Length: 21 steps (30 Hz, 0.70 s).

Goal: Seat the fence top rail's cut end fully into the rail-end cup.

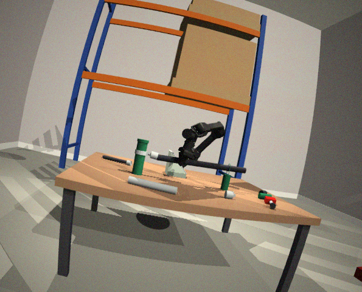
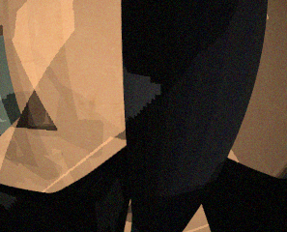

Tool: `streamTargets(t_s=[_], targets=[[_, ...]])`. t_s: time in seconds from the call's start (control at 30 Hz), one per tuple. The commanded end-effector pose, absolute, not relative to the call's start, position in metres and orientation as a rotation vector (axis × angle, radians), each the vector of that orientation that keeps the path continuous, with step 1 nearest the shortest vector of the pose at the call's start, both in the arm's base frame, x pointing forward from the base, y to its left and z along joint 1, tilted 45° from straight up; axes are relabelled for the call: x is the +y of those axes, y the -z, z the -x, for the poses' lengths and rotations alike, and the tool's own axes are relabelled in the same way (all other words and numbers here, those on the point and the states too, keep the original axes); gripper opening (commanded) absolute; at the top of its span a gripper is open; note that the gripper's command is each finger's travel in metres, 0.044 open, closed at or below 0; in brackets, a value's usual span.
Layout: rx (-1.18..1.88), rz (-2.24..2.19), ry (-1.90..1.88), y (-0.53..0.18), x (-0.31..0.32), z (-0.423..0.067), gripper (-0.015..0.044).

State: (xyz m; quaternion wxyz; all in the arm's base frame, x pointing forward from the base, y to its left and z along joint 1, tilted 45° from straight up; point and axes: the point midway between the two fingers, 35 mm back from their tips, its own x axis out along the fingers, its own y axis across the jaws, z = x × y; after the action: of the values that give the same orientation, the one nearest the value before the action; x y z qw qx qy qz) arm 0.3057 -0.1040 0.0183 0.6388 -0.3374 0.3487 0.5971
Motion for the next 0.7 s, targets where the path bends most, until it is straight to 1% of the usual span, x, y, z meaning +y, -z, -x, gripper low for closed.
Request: streamTargets(t_s=[0.0, 0.67], targets=[[0.801, 0.777, -1.354, -0.0194, -0.1087, -0.3052, 0.0000], [0.805, 0.780, -1.353, -0.0199, -0.1117, -0.3048, 0.0000]])
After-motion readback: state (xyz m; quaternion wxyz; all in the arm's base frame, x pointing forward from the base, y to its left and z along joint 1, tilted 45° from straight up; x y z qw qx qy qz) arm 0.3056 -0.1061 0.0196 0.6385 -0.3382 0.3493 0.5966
